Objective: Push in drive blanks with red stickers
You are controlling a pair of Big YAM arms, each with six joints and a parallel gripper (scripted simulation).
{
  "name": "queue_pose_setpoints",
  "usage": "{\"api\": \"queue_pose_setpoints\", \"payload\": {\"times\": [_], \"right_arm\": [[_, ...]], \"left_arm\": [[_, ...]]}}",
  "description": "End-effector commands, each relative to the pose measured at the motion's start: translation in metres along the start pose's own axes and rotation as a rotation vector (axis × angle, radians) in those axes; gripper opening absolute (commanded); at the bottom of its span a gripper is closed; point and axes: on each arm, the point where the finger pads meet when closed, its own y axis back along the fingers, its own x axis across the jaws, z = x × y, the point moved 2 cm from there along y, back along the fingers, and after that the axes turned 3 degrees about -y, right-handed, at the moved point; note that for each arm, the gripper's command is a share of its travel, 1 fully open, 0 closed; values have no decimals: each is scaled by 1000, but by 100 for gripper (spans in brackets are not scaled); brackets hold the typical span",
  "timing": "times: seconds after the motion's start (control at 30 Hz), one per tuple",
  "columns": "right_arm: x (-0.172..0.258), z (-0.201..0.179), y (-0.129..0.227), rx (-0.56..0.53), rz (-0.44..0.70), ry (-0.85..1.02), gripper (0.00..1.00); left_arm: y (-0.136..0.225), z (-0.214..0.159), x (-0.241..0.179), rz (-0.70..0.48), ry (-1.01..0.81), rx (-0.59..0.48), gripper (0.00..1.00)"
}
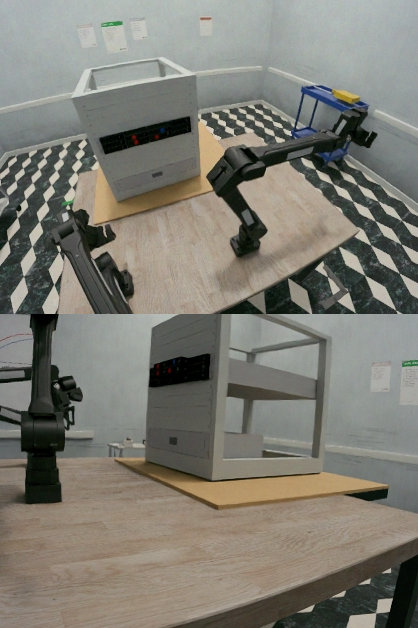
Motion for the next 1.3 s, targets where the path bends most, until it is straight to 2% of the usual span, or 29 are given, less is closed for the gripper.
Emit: {"api": "queue_pose_setpoints", "payload": {"times": [0.0, 0.37, 0.4, 0.9, 1.07, 1.27], "right_arm": [[-2, 28, 0, -42, -2, -13, 100], [-2, 28, 0, -42, -2, -13, 100], [-2, 28, 0, -42, -2, -13, 100], [-2, 28, 0, -42, -2, -13, 100], [-2, 28, 0, -42, -2, -13, 100], [-2, 28, 0, -42, -2, -13, 100]], "left_arm": [[27, 26, -9, 27, -32, -95, 100], [23, 28, -24, 41, -74, -126, 100], [31, 37, -29, 46, -83, -132, 100], [39, 60, -73, 132, -227, -204, 100], [44, 76, -109, 213, -352, -268, 100], [55, 113, -186, 440, -689, -415, 100]]}}
